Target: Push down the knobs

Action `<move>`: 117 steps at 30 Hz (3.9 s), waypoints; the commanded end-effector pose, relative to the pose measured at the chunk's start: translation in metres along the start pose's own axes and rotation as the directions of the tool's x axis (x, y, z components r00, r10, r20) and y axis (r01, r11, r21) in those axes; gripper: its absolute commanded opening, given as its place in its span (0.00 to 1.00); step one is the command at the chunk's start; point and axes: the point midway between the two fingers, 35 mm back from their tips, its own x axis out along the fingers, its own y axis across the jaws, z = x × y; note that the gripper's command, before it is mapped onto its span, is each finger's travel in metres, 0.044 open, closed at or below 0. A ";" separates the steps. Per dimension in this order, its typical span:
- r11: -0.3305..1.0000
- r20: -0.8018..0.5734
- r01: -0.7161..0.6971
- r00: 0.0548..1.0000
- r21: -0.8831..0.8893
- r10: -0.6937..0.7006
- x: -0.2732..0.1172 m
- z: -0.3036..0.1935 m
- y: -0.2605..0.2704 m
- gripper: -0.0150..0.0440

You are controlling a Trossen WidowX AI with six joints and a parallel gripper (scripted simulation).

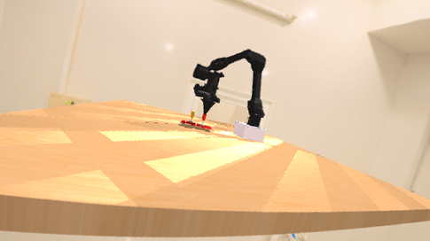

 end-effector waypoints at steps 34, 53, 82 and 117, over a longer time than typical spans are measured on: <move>1.000 -0.002 -0.001 1.000 -0.006 0.001 0.016 0.000 0.000 0.25; 1.000 -0.002 -0.001 1.000 -0.006 0.001 0.020 0.000 0.000 0.25; 1.000 -0.002 -0.001 1.000 -0.006 0.001 0.021 0.000 0.000 0.25; 1.000 -0.002 -0.001 1.000 -0.006 0.001 0.023 0.000 0.000 0.25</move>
